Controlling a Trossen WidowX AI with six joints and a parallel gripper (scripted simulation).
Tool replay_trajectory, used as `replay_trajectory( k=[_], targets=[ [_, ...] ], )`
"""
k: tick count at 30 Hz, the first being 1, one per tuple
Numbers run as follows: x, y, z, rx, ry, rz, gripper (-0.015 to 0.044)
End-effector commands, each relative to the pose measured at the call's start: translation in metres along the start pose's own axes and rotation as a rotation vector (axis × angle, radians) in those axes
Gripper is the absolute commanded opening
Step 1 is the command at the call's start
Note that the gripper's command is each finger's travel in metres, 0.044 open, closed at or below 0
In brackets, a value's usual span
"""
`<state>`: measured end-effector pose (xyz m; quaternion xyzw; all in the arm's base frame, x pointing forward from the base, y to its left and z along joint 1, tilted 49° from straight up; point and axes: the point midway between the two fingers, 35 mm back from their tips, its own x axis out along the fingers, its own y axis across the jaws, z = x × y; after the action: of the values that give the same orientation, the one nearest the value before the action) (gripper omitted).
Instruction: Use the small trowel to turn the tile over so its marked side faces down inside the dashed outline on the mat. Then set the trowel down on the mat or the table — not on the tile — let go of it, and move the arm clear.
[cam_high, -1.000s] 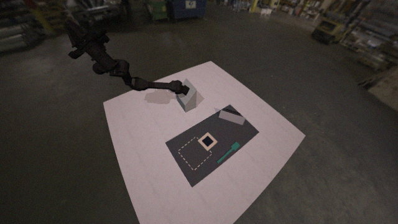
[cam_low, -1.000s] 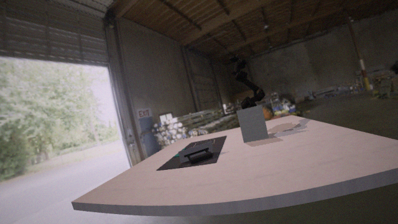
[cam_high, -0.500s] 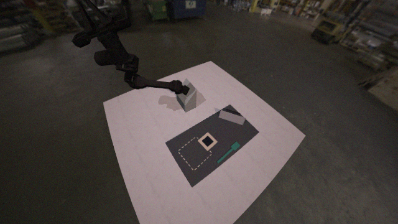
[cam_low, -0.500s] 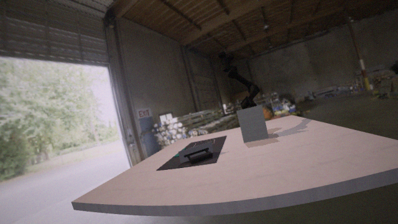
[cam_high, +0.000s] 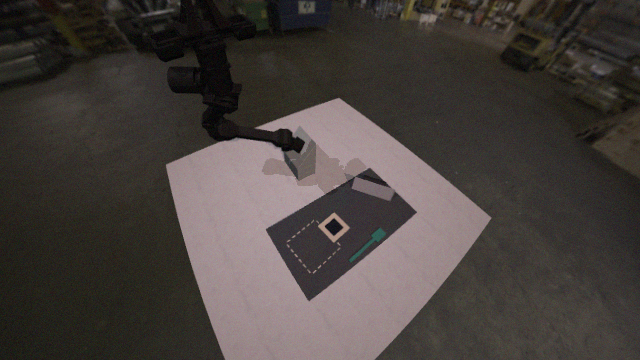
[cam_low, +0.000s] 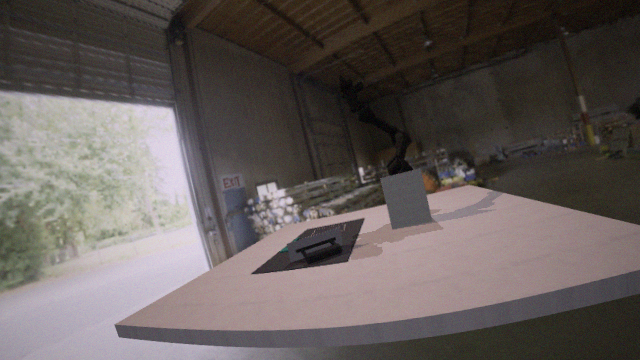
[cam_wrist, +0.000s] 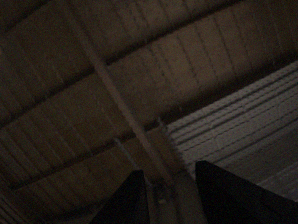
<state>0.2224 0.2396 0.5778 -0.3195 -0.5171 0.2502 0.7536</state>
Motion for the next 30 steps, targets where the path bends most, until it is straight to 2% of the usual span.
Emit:
replay_trajectory(
  k=[1, 15, 30],
  targets=[
    [0.007, 0.036, -0.032, 0.070, 0.095, 0.074, 0.0100],
    [0.003, 0.147, -0.134, 0.318, 0.439, 0.272, 0.0100],
    [-0.048, 0.263, -0.222, 0.547, 0.844, 0.435, 0.0100]
  ],
)
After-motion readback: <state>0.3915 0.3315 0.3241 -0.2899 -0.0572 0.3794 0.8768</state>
